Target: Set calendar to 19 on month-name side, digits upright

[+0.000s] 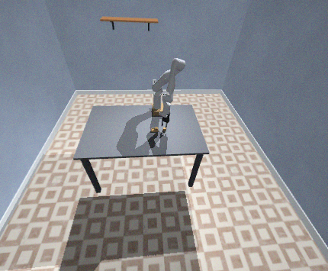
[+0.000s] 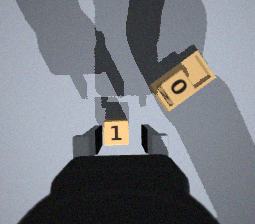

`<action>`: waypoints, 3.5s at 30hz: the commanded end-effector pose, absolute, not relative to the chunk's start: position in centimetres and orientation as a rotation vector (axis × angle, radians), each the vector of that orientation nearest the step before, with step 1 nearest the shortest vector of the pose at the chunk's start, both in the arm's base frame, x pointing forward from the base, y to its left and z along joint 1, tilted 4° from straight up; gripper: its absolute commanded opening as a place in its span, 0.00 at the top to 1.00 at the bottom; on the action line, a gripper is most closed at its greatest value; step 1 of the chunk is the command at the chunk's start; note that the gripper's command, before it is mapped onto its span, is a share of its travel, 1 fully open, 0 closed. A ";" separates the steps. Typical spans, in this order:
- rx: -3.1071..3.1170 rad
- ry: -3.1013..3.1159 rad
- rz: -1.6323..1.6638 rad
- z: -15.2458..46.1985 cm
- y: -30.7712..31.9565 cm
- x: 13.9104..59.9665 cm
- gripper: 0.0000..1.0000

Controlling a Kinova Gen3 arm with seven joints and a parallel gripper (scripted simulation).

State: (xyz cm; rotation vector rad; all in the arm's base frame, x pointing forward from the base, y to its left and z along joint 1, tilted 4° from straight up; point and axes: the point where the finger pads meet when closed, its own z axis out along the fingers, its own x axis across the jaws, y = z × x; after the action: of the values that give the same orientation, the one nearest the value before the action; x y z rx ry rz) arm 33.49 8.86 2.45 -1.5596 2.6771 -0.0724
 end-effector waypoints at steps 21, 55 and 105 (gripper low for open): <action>-1.568 2.655 -0.073 5.3 9.6 33.5 0.13; -1.488 2.527 -0.385 5.2 9.8 33.3 0.13; -1.426 2.462 -0.621 4.4 8.8 32.8 0.13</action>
State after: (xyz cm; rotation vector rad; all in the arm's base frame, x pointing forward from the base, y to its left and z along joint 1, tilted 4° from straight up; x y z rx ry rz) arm 32.92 8.73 4.52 -1.4135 2.4694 -0.6134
